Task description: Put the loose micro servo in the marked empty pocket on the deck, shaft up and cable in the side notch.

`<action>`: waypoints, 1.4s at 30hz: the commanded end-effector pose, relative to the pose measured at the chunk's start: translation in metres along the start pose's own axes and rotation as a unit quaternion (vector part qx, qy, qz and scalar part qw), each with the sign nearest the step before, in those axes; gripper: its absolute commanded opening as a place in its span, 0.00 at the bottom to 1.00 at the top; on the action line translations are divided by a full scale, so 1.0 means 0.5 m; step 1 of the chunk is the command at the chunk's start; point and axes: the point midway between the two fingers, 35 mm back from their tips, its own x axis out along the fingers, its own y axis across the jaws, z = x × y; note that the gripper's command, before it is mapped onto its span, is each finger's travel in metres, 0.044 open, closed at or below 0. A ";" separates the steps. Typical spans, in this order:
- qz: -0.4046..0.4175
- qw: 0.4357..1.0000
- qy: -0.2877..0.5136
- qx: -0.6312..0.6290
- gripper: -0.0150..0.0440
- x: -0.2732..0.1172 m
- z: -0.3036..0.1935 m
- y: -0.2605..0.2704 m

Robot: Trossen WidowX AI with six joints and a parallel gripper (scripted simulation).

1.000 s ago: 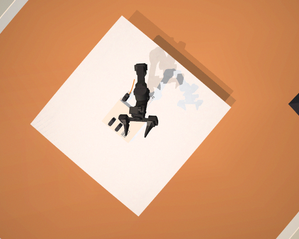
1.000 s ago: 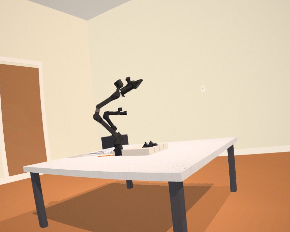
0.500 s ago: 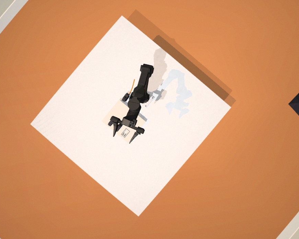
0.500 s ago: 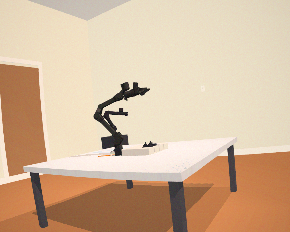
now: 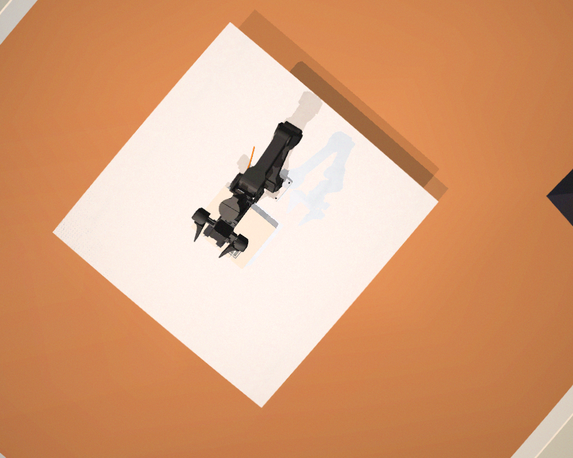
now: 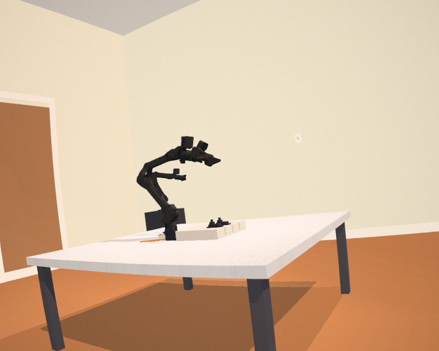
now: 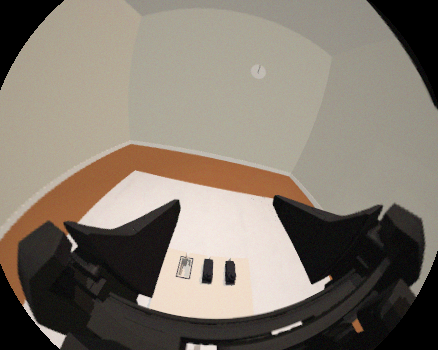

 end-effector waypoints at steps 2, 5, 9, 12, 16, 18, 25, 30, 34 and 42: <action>-0.025 0.996 0.075 -0.032 1.00 0.022 -0.081 -0.041; -0.038 0.991 0.122 -0.047 1.00 0.026 -0.132 -0.068; -0.052 0.979 0.188 -0.062 1.00 0.024 -0.204 -0.104; -0.058 0.967 0.237 -0.070 1.00 0.016 -0.257 -0.129; -0.060 0.948 0.303 -0.075 1.00 -0.004 -0.328 -0.159; -0.058 0.937 0.336 -0.075 1.00 -0.018 -0.363 -0.172; -0.039 0.894 0.443 -0.061 1.00 -0.083 -0.479 -0.201; -0.012 0.858 0.512 -0.035 1.00 -0.144 -0.554 -0.204; 0.017 0.830 0.557 -0.006 1.00 -0.197 -0.605 -0.194; 0.083 0.782 0.614 0.064 1.00 -0.296 -0.672 -0.146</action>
